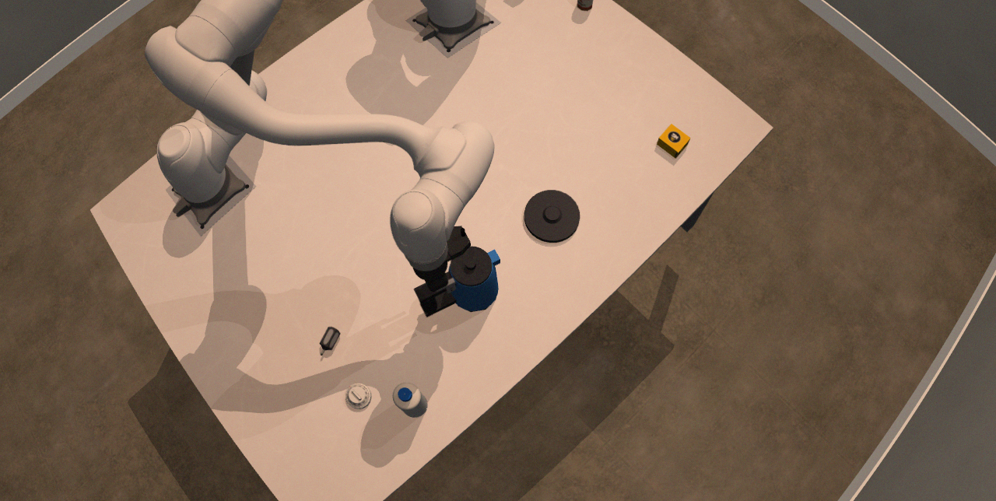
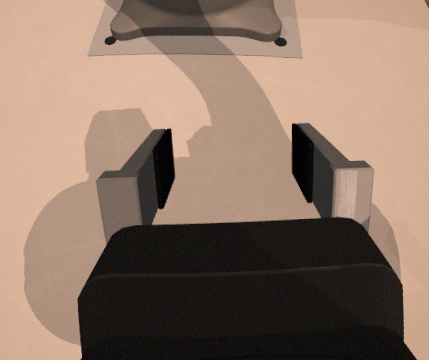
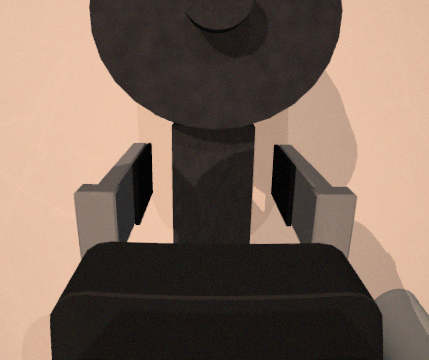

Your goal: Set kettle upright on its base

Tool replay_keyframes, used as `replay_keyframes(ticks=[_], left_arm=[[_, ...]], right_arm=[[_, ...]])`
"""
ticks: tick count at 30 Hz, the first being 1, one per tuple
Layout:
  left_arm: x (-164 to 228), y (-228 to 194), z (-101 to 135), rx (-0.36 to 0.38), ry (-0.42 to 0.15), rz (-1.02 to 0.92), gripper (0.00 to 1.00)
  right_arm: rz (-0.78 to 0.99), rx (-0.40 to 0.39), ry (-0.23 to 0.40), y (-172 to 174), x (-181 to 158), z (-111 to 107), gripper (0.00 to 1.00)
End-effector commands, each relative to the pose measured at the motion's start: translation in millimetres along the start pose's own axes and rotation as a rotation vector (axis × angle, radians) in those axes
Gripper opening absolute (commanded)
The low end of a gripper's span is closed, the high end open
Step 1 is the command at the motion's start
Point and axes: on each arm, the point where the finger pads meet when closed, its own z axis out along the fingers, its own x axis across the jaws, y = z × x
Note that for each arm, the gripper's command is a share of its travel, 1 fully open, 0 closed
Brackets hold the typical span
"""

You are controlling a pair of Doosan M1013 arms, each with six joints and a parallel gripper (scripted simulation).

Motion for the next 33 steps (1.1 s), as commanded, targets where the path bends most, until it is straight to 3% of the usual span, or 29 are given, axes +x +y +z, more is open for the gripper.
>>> replay_keyframes(ticks=[1, 15, 33], left_arm=[[0.1, -0.1, -0.4, -0.001, 0.0, 0.0, 1.0], [0.1, -0.1, -0.4, -0.001, 0.0, 0.0, 1.0], [0.1, -0.1, -0.4, -0.001, 0.0, 0.0, 1.0]], right_arm=[[0.0, 0.001, 0.001, -0.3, 0.2, 4.1, 1.0], [0.0, 0.001, 0.001, -0.3, 0.2, 28.4, 1.0], [0.0, 0.001, 0.001, -0.3, 0.2, 30.2, 1.0]])
